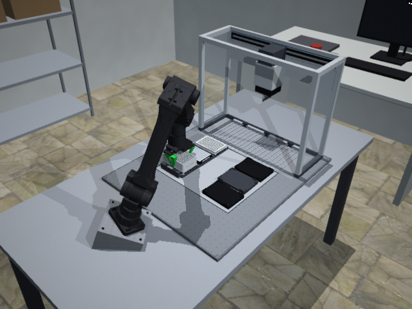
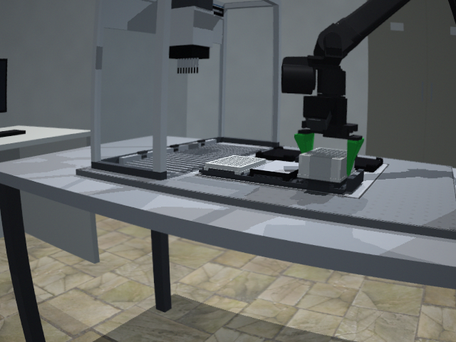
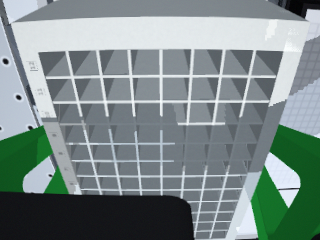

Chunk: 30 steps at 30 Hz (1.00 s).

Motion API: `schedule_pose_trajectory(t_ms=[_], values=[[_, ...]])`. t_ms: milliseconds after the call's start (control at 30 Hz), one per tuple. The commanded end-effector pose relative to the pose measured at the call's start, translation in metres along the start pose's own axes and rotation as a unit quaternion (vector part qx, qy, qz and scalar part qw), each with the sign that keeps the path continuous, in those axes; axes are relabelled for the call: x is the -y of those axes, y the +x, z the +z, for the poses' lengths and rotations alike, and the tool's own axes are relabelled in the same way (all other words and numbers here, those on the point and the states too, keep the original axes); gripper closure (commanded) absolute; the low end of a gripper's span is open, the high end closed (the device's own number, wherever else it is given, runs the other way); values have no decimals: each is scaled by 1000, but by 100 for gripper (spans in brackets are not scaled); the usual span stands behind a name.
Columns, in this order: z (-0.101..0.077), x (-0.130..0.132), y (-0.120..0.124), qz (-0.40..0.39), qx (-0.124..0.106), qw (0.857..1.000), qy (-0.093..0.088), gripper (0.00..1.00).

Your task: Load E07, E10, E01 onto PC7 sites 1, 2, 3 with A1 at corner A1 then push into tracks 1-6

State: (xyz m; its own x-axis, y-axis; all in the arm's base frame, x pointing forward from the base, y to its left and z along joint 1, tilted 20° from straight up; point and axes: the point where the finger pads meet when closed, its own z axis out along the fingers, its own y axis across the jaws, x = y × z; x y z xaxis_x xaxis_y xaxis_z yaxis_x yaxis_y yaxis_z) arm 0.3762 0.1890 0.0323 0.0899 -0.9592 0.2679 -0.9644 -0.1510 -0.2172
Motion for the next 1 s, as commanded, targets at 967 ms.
schedule_pose_trajectory(t_ms=[967], values=[[5,6,-2,-3,6,1000,7,100]])
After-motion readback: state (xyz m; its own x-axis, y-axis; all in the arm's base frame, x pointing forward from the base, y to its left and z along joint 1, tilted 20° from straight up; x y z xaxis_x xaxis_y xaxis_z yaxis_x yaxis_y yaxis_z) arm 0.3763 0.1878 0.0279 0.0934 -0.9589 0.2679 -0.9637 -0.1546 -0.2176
